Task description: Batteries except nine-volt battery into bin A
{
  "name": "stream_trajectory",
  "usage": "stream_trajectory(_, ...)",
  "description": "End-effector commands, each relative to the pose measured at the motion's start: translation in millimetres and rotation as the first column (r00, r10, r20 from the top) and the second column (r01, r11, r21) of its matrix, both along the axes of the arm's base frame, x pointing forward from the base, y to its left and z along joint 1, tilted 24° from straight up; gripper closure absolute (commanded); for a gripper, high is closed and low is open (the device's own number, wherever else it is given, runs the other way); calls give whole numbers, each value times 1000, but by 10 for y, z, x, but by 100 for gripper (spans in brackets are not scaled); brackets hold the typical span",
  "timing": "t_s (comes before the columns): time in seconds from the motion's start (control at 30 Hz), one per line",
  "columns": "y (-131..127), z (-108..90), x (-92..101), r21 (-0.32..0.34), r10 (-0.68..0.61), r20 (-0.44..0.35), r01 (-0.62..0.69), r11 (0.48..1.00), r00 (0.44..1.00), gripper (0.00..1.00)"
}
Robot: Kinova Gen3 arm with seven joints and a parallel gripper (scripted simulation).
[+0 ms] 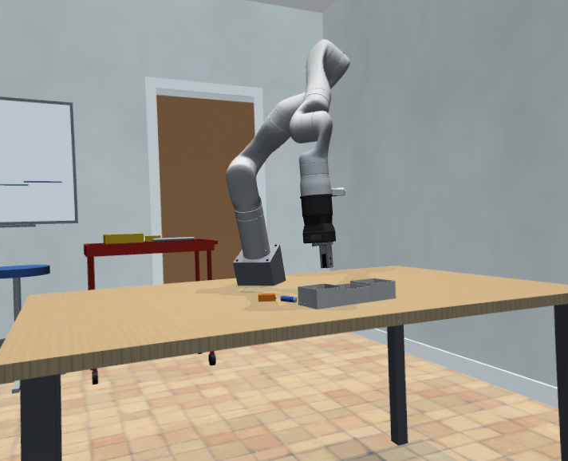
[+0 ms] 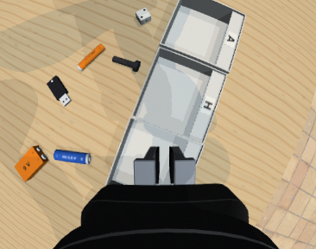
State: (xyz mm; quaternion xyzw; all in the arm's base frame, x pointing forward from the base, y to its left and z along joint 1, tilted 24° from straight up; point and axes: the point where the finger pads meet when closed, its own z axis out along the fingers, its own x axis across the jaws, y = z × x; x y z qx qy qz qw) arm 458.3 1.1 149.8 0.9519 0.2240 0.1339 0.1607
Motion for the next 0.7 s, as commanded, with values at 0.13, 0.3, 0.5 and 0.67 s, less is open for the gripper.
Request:
stream_trajectory(0.13,-264,-69,55,44,-227,28,225,973,974,69)
stream_trajectory(0.3,-265,-69,55,136,-444,69,433,891,893,69)
stream_trajectory(0.5,-264,-69,56,254,-676,87,639,726,732,69)
stream_trajectory(0.67,-264,-69,56,313,-773,84,720,620,629,69)
